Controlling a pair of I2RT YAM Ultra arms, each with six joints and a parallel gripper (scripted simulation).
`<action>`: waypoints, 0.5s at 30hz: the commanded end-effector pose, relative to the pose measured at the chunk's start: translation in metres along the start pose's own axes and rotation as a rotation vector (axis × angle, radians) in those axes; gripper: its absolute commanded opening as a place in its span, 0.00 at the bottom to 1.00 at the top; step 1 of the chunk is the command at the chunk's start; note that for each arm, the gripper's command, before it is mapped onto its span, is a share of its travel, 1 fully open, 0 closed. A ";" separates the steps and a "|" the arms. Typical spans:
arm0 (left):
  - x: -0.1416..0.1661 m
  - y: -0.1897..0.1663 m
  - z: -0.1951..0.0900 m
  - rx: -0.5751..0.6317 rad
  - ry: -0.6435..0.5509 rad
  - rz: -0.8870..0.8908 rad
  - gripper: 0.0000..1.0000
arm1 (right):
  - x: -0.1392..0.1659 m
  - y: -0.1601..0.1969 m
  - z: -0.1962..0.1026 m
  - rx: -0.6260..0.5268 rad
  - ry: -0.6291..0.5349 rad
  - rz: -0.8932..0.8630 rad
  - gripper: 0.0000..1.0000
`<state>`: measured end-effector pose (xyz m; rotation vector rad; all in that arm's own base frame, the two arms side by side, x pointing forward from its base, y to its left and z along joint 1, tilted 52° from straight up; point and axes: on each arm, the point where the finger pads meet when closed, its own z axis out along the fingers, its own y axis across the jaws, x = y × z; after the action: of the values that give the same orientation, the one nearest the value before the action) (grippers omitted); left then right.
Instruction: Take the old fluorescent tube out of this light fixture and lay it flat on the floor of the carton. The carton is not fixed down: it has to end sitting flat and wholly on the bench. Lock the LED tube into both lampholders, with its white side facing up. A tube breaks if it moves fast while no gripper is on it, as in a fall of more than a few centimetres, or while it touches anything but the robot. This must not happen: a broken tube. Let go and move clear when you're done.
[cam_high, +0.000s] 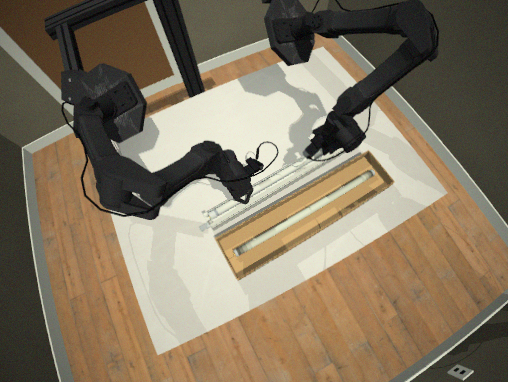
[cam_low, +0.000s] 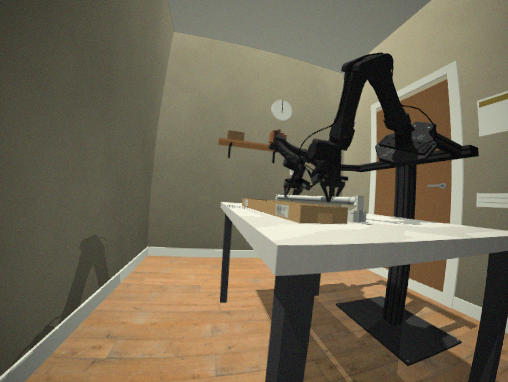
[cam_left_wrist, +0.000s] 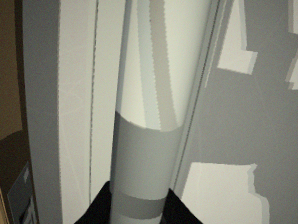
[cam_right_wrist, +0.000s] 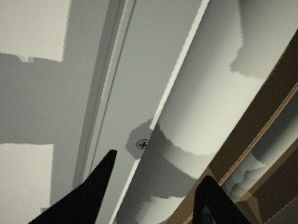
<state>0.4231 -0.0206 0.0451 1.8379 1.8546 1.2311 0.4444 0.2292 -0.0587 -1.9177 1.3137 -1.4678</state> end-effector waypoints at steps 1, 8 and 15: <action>-0.011 0.012 -0.008 -0.036 -0.033 -0.001 0.11 | -0.010 -0.013 -0.009 0.024 -0.034 0.006 0.49; -0.011 0.012 -0.009 -0.036 -0.033 -0.001 0.11 | -0.010 -0.013 -0.009 0.024 -0.034 0.006 0.49; -0.011 0.012 -0.009 -0.036 -0.033 -0.001 0.11 | -0.010 -0.013 -0.009 0.024 -0.034 0.006 0.11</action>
<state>0.4232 -0.0206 0.0452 1.8372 1.8542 1.2312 0.4444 0.2292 -0.0587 -1.9178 1.3137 -1.4677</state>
